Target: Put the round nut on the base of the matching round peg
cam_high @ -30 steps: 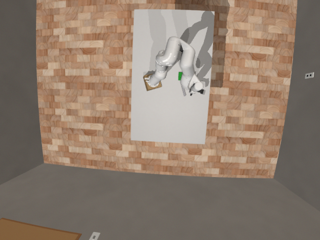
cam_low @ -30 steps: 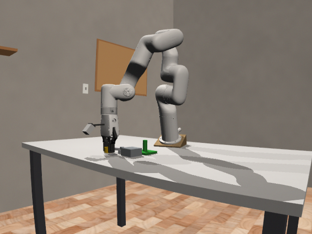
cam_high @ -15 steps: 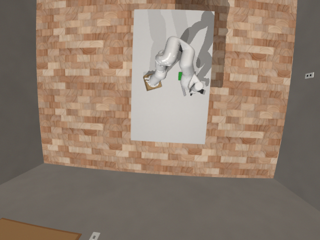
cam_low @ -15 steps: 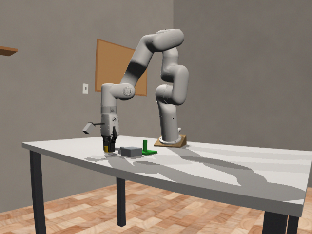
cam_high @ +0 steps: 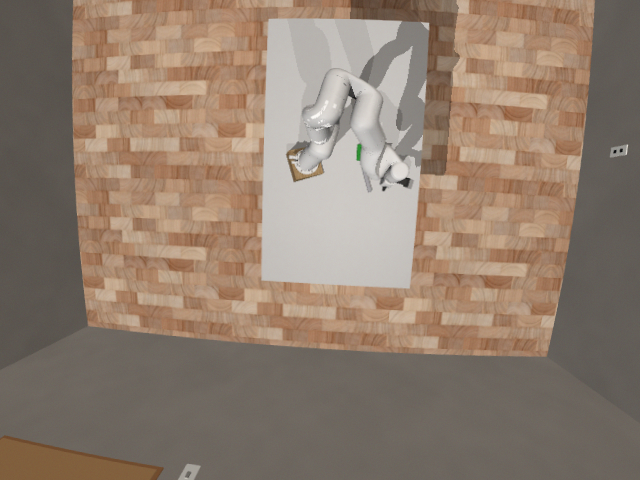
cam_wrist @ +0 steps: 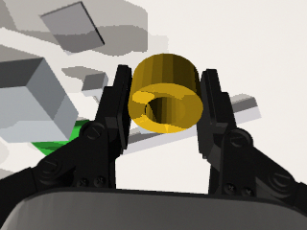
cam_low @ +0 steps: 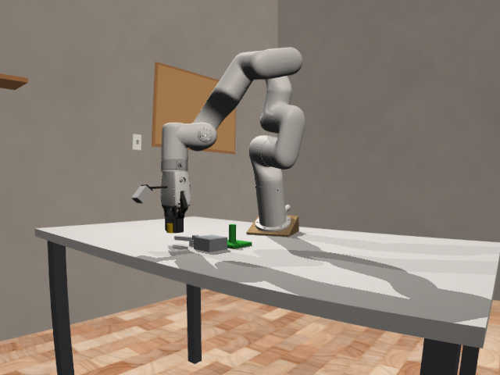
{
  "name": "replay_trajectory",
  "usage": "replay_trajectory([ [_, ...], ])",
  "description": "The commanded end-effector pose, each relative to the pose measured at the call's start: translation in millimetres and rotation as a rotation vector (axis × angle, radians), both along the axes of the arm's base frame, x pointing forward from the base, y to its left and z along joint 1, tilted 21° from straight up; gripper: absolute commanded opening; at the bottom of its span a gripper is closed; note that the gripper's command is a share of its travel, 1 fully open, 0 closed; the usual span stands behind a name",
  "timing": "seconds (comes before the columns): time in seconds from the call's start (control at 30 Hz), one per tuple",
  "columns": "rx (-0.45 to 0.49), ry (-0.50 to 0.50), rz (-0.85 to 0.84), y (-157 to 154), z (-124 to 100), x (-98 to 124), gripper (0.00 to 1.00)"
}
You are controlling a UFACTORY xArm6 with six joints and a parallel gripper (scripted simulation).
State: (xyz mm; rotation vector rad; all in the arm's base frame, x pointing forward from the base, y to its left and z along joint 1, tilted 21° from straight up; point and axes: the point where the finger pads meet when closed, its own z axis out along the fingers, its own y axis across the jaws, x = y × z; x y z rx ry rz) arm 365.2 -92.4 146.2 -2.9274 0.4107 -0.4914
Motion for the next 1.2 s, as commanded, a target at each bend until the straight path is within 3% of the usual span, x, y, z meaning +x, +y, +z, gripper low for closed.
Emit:
replay_trajectory([
  [0.0,-0.002,-0.001,-0.001,-1.1,8.4,-2.6,0.0],
  [0.87,-0.006,0.001,-0.002,-2.1,32.8,-13.9,0.0],
  [1.0,-0.003,0.004,0.002,17.2,34.9,-22.0,0.0],
  [1.17,-0.001,0.01,0.008,64.0,35.1,-48.0,0.0],
])
